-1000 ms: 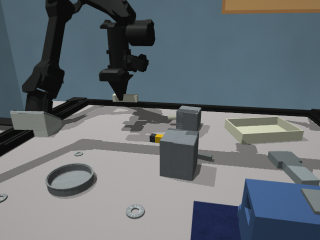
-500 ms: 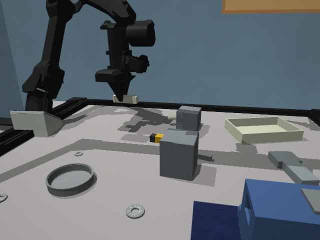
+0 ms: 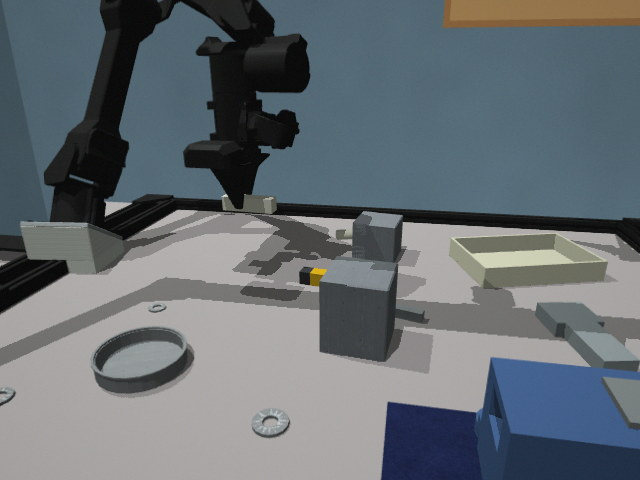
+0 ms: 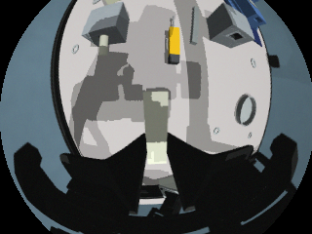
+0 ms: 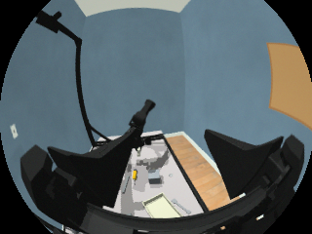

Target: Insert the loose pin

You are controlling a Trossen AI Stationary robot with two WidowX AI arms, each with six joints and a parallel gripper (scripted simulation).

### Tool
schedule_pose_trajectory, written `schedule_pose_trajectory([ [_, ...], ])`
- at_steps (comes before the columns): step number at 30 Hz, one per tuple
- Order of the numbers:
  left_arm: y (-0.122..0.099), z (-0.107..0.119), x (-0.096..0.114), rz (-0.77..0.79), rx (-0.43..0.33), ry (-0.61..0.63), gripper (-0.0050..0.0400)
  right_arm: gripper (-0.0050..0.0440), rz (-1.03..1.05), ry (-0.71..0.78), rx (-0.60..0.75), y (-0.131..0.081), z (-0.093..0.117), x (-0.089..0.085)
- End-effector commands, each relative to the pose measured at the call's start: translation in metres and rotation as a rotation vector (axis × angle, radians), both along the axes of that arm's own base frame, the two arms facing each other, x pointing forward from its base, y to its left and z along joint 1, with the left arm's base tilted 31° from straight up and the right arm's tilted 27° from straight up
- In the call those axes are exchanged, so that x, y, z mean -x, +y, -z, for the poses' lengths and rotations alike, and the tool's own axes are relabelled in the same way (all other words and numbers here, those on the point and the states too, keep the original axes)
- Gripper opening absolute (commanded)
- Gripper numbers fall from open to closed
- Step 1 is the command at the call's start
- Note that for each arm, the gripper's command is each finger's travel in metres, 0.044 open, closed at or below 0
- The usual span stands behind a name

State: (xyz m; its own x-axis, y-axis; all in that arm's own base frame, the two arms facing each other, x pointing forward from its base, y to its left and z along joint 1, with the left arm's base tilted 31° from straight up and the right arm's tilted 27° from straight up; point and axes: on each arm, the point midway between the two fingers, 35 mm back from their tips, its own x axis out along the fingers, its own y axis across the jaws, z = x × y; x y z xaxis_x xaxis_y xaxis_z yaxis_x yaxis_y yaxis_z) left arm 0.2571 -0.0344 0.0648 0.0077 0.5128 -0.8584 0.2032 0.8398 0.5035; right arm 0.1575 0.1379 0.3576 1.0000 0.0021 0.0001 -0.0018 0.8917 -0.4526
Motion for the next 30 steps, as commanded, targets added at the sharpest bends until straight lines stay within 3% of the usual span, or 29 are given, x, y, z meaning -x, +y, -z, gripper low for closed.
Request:
schedule_pose_trajectory([
  [1, -0.008, 0.003, -0.003, -0.005, 0.002, -0.005, 0.0000, 0.0400, 0.002, 0.000, 0.002, 0.000, 0.000, 0.000],
  [30, -0.060, 0.034, -0.012, 0.001, 0.000, 0.001, 0.0000, 0.0400, 0.002, 0.000, 0.002, 0.000, 0.000, 0.000],
])
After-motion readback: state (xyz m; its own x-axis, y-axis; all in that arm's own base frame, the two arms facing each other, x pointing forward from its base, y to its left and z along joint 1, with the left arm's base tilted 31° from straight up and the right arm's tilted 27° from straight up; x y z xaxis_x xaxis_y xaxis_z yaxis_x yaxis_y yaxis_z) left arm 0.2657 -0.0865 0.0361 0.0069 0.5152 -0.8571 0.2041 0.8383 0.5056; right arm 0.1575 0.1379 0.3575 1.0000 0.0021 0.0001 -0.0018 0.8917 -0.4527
